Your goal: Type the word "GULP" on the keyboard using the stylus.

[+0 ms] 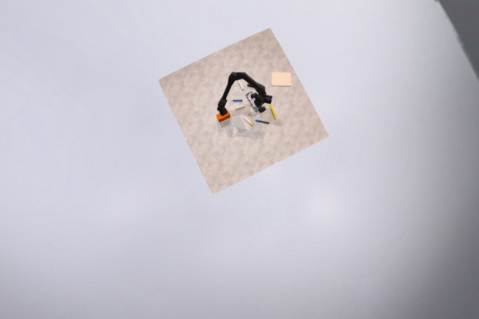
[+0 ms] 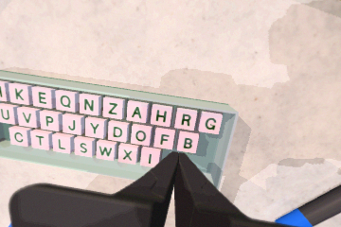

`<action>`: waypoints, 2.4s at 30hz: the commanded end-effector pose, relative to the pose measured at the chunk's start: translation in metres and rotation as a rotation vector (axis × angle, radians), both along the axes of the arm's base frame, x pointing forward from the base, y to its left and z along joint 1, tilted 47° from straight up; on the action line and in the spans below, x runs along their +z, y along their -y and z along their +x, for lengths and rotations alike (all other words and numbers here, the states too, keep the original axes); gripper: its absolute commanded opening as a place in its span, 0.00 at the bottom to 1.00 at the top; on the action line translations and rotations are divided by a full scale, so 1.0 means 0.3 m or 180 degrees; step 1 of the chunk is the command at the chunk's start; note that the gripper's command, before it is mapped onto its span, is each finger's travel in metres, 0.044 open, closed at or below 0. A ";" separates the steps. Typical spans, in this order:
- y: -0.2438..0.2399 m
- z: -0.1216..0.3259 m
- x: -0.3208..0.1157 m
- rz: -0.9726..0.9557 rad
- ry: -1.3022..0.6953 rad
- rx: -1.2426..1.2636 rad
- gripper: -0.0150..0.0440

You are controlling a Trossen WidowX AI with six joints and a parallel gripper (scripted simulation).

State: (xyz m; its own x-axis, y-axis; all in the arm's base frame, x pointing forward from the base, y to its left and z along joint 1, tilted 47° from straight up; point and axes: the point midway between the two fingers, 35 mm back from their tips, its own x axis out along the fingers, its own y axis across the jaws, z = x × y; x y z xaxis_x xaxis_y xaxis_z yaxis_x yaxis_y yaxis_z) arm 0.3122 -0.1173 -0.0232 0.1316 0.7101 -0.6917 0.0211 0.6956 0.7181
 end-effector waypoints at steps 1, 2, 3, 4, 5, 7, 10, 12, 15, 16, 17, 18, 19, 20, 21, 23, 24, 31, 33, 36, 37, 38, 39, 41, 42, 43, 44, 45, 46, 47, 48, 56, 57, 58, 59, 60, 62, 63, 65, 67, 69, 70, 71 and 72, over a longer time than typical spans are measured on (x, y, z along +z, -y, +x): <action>-0.008 -0.014 0.009 -0.0012 0.0009 0.0014 0.25; -0.022 -0.034 0.021 -0.0011 0.0008 0.0014 0.25; -0.041 -0.060 0.035 -0.0010 0.0006 0.0014 0.25; -0.057 -0.081 0.046 -0.0009 0.0005 0.0014 0.25; -0.066 -0.094 0.052 -0.0008 0.0004 0.0014 0.25; -0.069 -0.098 0.053 -0.0008 0.0003 0.0014 0.25; -0.069 -0.098 0.053 -0.0008 0.0003 0.0014 0.25; -0.069 -0.098 0.053 -0.0008 0.0003 0.0014 0.25; -0.069 -0.098 0.053 -0.0008 0.0003 0.0014 0.25; -0.069 -0.098 0.053 -0.0008 0.0003 0.0014 0.25; -0.069 -0.098 0.053 -0.0008 0.0003 0.0014 0.25; -0.069 -0.098 0.053 -0.0008 0.0003 0.0014 0.25; -0.075 -0.097 0.060 -0.0008 0.0003 0.0014 0.25; -0.092 -0.094 0.079 -0.0009 0.0002 0.0013 0.25; -0.120 -0.090 0.110 -0.0010 0.0001 0.0012 0.25; -0.193 -0.088 0.184 -0.0005 0.0000 0.0012 0.25; -0.223 -0.090 0.213 0.0000 0.0000 0.0013 0.25; -0.247 -0.093 0.235 0.0005 0.0001 0.0014 0.25; -0.247 -0.093 0.235 0.0005 0.0001 0.0014 0.25; -0.247 -0.093 0.235 0.0005 0.0001 0.0014 0.25; -0.247 -0.093 0.235 0.0005 0.0001 0.0014 0.25; -0.247 -0.093 0.235 0.0005 0.0001 0.0014 0.25; -0.247 -0.093 0.235 0.0005 0.0001 0.0014 0.25; -0.241 -0.093 0.241 0.0004 0.0000 0.0014 0.25; -0.222 -0.094 0.257 0.0001 0.0000 0.0013 0.25; -0.192 -0.098 0.284 -0.0003 -0.0002 0.0012 0.25; -0.155 -0.104 0.319 -0.0005 -0.0003 0.0012 0.25; -0.126 -0.112 0.348 -0.0003 -0.0004 0.0013 0.25; -0.109 -0.117 0.366 -0.0001 -0.0004 0.0014 0.25; -0.104 -0.119 0.372 -0.0001 -0.0004 0.0014 0.25; -0.104 -0.119 0.372 -0.0001 -0.0004 0.0014 0.25; -0.112 -0.113 0.359 -0.0005 0.0010 -0.0020 0.25; -0.111 -0.113 0.359 -0.0006 0.0012 -0.0015 0.30; -0.111 -0.113 0.359 -0.0006 0.0012 -0.0015 0.34; -0.114 -0.115 0.361 -0.0014 0.0007 -0.0033 0.39; -0.120 -0.121 0.367 -0.0039 -0.0008 -0.0087 0.43; -0.143 -0.146 0.385 -0.0124 -0.0055 -0.0290 0.51; -0.156 -0.159 0.393 -0.0166 -0.0077 -0.0405 0.51; -0.181 -0.188 0.405 -0.0237 -0.0112 -0.0639 0.51; -0.207 -0.216 0.413 -0.0292 -0.0136 -0.0880 0.51; -0.231 -0.245 0.416 -0.0329 -0.0150 -0.1126 0.51; -0.243 -0.259 0.416 -0.0341 -0.0154 -0.1250 0.51; -0.255 -0.273 0.415 -0.0348 -0.0154 -0.1375 0.51; -0.266 -0.287 0.412 -0.0350 -0.0153 -0.1500 0.51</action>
State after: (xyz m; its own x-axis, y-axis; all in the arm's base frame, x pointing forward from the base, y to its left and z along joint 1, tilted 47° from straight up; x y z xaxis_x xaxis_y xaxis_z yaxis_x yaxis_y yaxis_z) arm 0.2402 -0.0491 0.1048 0.3373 0.5456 -0.7672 0.3016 0.7094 0.6371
